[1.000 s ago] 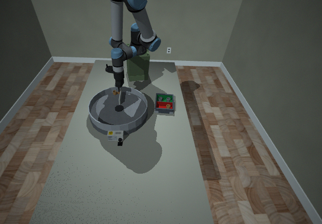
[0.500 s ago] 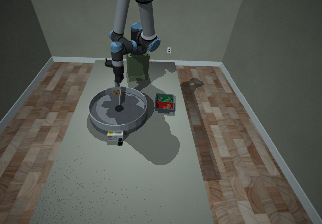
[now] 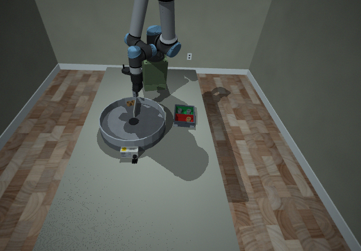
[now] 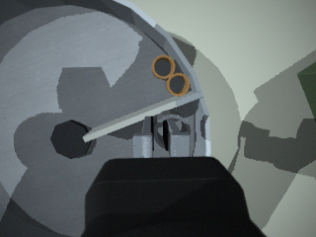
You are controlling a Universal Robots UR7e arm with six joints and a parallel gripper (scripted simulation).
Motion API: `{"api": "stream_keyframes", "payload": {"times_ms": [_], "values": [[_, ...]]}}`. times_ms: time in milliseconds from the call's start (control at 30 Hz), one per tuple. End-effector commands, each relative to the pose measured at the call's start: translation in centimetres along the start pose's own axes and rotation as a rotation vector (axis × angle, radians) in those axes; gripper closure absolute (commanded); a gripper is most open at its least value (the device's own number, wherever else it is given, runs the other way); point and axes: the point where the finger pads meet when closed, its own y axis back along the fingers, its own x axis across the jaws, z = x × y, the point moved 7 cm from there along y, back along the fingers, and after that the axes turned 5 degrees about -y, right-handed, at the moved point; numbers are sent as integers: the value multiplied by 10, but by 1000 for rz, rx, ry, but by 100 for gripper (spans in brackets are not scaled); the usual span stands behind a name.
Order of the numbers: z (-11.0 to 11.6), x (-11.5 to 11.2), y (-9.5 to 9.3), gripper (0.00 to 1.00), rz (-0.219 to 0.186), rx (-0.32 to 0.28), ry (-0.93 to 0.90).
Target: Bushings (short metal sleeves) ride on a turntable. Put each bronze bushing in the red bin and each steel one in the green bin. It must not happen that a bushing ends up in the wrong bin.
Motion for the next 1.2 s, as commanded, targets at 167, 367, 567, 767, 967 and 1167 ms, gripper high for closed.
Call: {"api": "stream_keyframes", "payload": {"times_ms": [167,367,567,767,967,1167], "values": [[44,17,1,100,-2,12,-178],[73,29,0,100,-3,12,-298],[103,42,0,100,-4,11,-417],[132,54,0,100,-4,11,-537],[171,70,-1,100,-5,11,-697],[191,79,-1,100,-6,11,-776]]}}
